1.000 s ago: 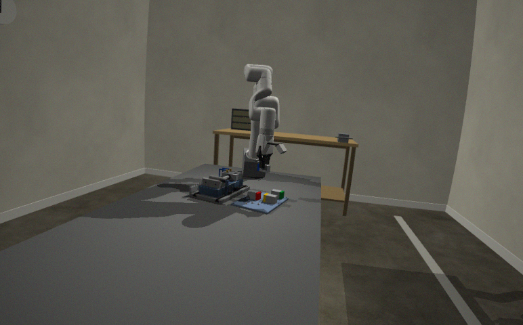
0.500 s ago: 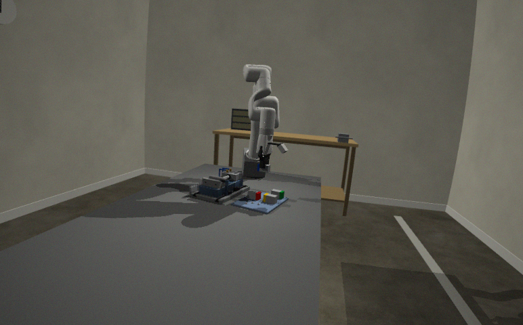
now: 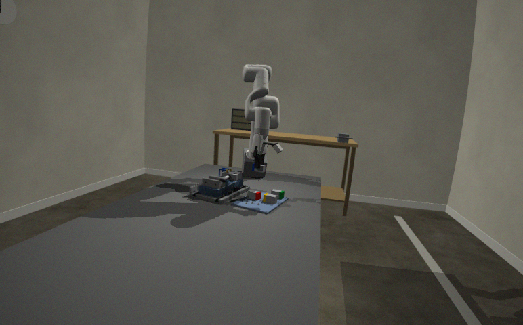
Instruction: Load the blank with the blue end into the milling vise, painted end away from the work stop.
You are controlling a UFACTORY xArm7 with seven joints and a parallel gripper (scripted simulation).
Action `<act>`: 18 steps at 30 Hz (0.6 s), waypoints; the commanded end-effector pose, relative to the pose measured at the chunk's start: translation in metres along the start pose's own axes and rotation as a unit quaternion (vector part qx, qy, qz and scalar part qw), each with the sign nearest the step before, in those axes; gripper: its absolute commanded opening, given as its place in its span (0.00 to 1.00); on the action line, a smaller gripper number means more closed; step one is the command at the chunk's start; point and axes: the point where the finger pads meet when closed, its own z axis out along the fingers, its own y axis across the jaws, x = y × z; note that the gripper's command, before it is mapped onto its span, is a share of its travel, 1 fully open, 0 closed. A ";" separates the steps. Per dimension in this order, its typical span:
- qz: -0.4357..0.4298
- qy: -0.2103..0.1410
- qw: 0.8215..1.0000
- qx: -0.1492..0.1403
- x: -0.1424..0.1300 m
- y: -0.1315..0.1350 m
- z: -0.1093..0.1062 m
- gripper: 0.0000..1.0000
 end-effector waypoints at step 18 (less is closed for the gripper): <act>-0.001 0.002 1.000 -0.001 -0.055 0.048 0.002 0.00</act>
